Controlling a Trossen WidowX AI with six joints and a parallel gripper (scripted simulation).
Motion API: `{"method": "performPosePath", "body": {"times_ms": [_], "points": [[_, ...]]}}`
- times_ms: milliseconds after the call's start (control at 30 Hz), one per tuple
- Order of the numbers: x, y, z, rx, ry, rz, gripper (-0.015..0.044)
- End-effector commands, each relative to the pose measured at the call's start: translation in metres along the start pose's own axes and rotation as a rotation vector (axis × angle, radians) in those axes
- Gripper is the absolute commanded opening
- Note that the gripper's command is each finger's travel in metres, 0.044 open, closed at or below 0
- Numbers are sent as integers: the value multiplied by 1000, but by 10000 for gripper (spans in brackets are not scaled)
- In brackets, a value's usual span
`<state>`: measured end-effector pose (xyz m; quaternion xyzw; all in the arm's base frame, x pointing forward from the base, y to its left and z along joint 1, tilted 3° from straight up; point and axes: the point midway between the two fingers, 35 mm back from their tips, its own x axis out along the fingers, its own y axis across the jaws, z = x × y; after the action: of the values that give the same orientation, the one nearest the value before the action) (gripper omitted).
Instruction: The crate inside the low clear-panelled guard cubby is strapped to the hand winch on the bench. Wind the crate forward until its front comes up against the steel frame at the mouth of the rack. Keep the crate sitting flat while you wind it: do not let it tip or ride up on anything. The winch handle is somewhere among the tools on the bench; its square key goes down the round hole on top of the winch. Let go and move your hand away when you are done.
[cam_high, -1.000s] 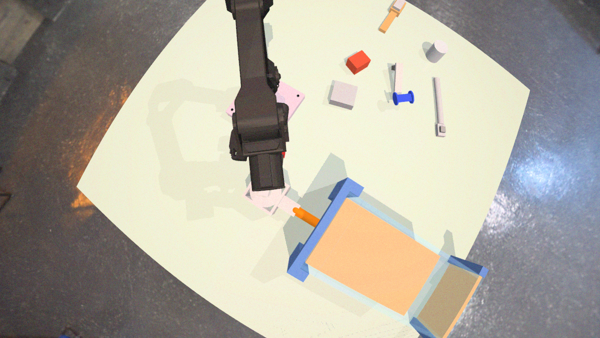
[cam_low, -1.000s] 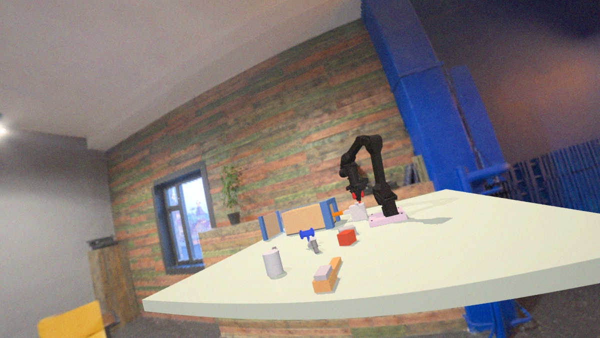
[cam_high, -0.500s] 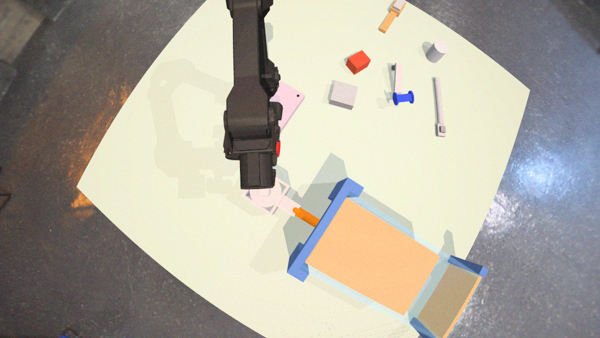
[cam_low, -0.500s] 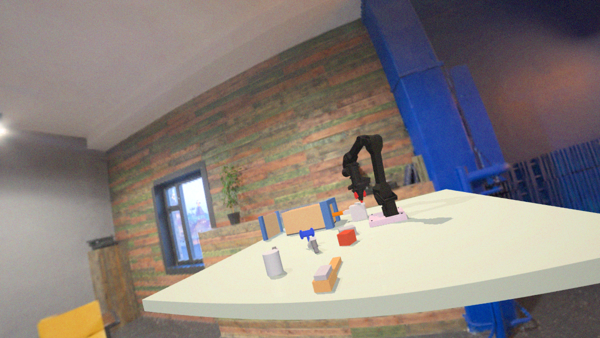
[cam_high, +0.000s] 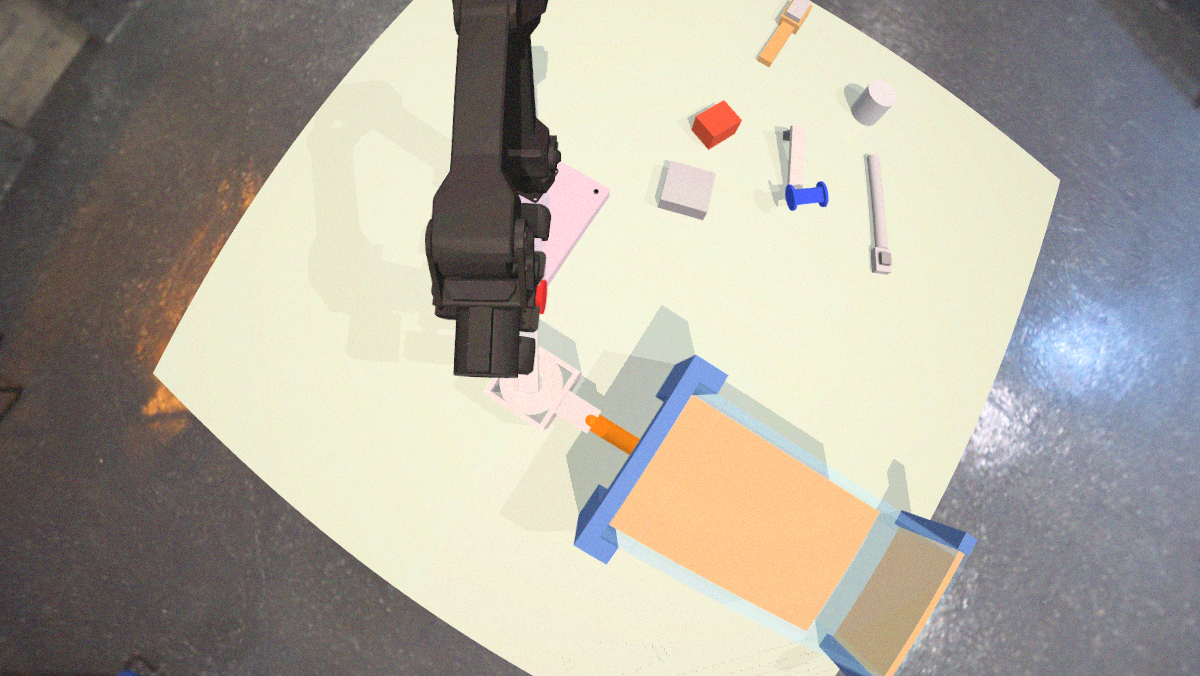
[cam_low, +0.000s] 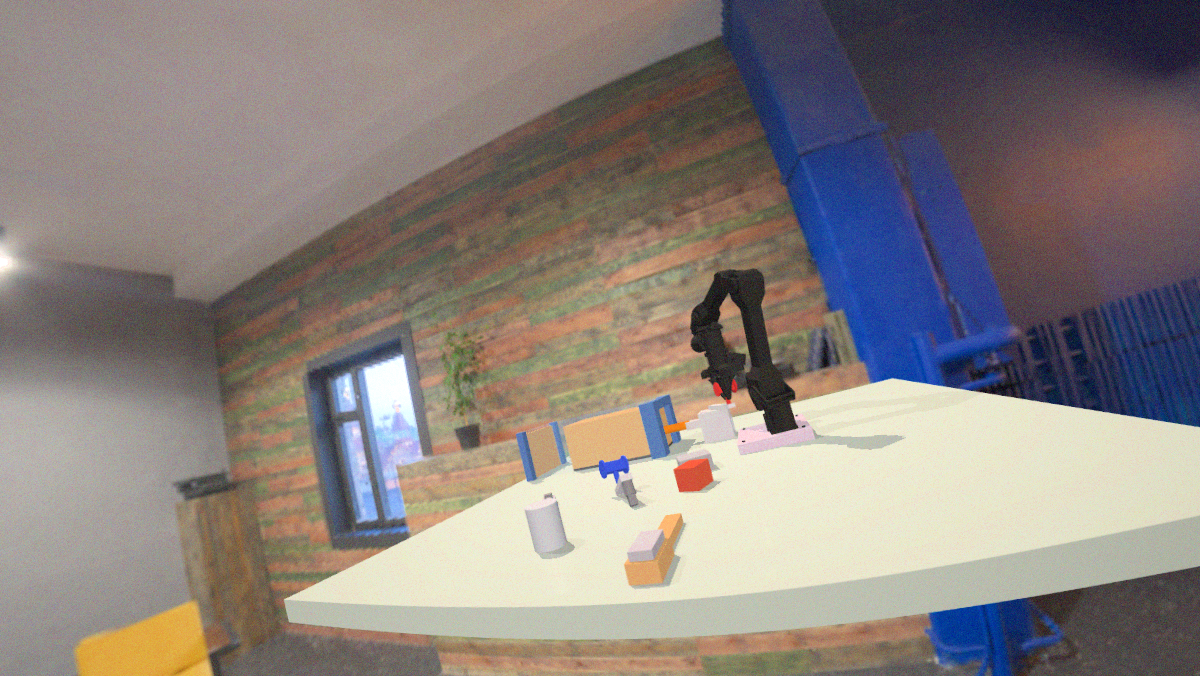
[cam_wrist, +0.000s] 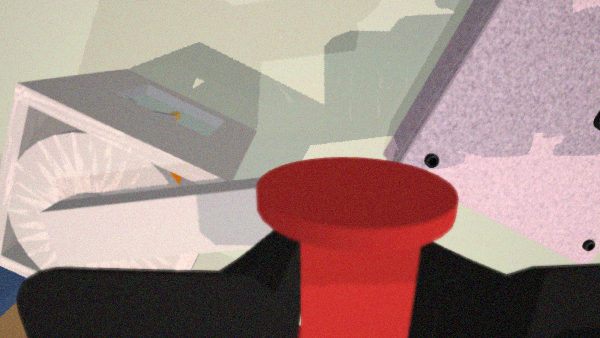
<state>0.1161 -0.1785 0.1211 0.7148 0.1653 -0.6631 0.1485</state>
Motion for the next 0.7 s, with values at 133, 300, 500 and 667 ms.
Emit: {"method": "performPosePath", "body": {"times_ms": [133,300,500,667], "points": [[0,0,2,4,-5,0,79],[0,0,2,4,-5,0,210],[0,0,2,4,-5,0,368],[0,0,2,4,-5,0,440]]}}
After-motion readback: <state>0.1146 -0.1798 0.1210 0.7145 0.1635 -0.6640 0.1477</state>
